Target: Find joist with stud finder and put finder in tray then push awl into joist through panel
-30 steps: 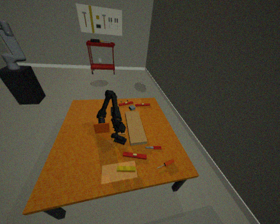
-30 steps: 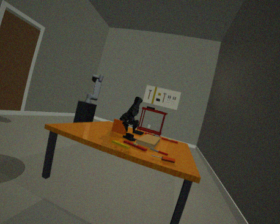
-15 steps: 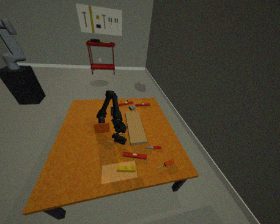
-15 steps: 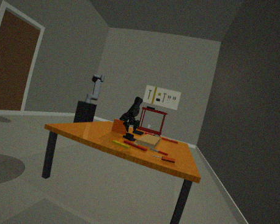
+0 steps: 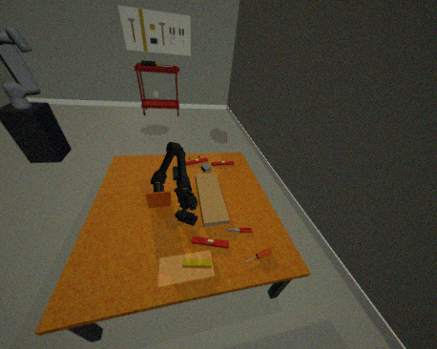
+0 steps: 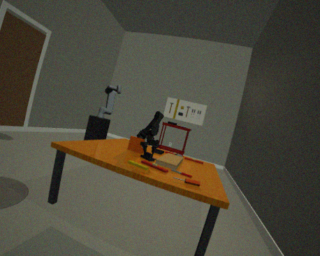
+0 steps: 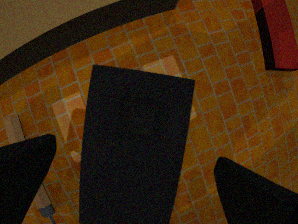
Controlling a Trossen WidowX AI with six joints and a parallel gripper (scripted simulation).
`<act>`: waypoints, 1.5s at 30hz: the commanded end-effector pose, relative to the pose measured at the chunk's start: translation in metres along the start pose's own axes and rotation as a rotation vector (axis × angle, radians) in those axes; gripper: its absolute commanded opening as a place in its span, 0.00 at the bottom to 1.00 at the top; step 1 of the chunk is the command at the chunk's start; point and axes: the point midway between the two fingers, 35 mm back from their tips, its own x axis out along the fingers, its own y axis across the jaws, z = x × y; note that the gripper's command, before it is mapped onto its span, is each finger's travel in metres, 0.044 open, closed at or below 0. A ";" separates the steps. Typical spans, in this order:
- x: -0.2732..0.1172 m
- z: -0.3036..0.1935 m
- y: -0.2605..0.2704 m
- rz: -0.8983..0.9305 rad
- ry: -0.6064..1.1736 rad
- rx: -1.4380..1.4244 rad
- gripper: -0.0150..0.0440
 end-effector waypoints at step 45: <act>0.025 -0.009 0.002 0.007 0.001 0.004 0.56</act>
